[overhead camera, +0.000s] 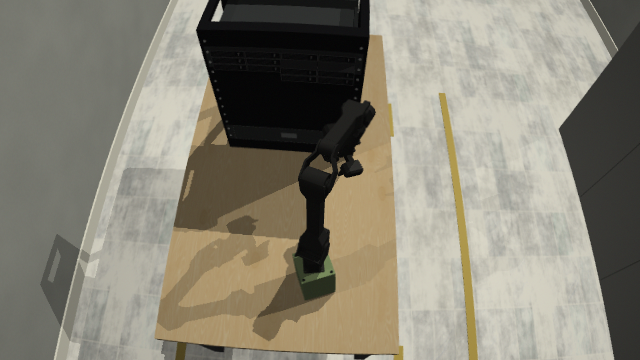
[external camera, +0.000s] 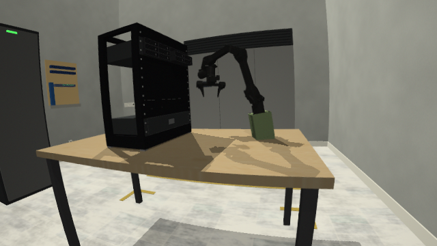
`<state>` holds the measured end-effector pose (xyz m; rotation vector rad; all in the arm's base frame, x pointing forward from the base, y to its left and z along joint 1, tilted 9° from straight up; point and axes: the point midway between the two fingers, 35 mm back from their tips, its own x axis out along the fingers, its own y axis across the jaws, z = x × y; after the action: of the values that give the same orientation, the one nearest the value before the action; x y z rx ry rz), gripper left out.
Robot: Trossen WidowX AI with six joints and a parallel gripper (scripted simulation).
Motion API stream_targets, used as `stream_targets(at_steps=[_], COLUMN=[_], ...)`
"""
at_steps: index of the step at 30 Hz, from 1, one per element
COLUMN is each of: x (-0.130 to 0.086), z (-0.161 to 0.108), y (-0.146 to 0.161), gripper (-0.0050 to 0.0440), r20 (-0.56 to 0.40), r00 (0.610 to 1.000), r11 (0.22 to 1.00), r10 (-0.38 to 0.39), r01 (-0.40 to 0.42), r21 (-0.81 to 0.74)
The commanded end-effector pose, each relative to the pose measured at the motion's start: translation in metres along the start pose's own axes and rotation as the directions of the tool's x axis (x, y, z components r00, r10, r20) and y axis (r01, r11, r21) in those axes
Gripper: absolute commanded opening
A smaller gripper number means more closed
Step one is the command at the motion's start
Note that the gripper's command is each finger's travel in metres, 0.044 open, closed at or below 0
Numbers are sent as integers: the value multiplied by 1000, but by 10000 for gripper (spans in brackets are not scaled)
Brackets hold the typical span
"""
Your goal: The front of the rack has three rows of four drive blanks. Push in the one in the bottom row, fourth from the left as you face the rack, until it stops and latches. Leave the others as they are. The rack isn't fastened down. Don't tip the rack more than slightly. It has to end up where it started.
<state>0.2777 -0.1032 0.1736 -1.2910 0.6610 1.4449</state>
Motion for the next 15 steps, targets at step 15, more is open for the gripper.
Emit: stream_targets(at_steps=[15], x=[-38], z=[27], y=[-1], gripper=[440], r20=[-115], r00=[960], r11=[967], r10=[-254], r01=[256], r21=[0])
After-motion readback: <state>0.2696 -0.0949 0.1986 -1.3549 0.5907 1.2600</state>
